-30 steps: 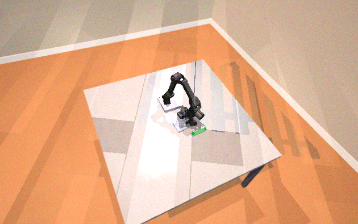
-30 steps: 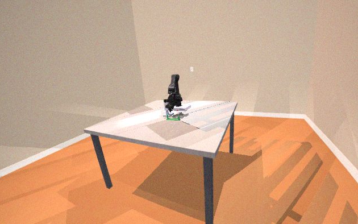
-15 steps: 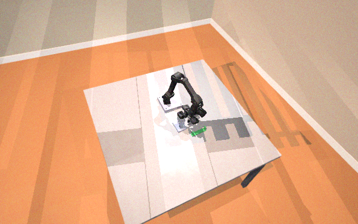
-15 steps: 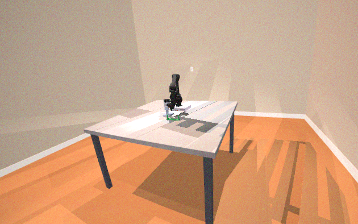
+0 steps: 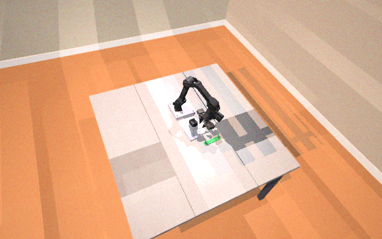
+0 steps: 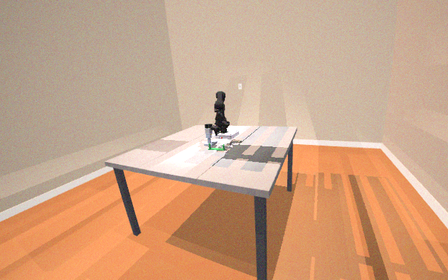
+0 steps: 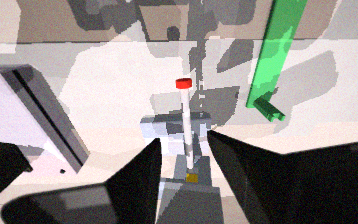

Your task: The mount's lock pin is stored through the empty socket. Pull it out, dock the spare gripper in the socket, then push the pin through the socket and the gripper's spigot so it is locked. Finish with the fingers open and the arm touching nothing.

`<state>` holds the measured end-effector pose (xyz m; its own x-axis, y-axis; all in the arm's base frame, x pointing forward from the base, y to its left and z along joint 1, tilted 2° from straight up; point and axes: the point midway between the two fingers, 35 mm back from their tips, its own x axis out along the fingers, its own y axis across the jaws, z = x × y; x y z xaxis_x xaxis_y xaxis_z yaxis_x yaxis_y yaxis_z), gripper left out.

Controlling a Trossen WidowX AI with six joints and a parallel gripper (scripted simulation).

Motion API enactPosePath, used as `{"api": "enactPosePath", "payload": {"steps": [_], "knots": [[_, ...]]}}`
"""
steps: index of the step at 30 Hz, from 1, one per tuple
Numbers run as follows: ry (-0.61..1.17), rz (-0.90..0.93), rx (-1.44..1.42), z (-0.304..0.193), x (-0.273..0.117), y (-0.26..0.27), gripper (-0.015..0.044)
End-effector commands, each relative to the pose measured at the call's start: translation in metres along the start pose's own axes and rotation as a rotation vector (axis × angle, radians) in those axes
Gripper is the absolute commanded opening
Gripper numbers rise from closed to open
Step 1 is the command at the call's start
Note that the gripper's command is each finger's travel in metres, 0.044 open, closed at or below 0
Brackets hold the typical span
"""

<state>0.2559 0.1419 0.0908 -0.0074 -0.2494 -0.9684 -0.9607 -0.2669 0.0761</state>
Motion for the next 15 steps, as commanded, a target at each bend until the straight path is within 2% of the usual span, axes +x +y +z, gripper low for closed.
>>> {"api": "enactPosePath", "payload": {"steps": [1,15], "knots": [[-0.001,0.0,0.001,0.004,-0.01,0.001,0.02],[0.009,0.001,-0.008,0.016,-0.038,0.004,0.02]]}}
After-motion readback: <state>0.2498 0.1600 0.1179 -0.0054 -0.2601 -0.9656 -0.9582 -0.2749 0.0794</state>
